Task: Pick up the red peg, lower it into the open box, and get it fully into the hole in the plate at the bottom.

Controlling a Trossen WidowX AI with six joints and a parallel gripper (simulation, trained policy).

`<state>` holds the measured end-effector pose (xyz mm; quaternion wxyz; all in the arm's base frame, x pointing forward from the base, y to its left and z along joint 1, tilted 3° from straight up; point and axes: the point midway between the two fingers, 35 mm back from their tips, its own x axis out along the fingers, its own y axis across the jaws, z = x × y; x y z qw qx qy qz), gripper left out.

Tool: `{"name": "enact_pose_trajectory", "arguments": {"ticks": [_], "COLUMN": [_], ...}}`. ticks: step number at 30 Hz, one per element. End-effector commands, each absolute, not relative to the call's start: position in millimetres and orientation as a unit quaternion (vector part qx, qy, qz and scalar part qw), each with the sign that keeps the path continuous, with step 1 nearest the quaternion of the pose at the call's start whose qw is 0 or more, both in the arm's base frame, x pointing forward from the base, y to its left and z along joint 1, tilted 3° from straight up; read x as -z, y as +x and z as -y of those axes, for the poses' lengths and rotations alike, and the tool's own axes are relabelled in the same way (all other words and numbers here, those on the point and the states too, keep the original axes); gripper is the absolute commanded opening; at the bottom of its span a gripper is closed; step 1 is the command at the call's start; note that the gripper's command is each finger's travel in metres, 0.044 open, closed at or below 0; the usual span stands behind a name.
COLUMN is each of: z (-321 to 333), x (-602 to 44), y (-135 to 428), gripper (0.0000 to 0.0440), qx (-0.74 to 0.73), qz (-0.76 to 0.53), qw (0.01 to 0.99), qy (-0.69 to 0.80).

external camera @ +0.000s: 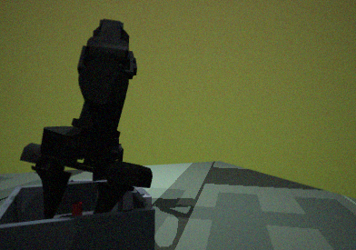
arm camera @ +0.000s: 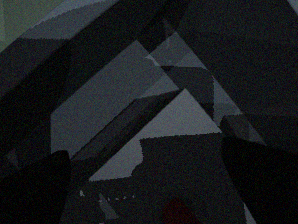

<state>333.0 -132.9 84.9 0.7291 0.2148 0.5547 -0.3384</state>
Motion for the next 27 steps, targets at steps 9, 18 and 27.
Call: {"name": "enact_pose_trajectory", "arguments": {"ticks": [9, 18, 27], "z": [120, 111, 110], "x": [-116, -139, -140], "y": [373, 395, 396], "gripper": [0.0440, 0.0440, 0.0440], "qx": [0.281, 0.252, 0.251], "qz": [-0.555, -0.543, -0.542], "qw": [0.746, 0.761, 0.762], "qy": [0.238, 0.248, 0.248]}}
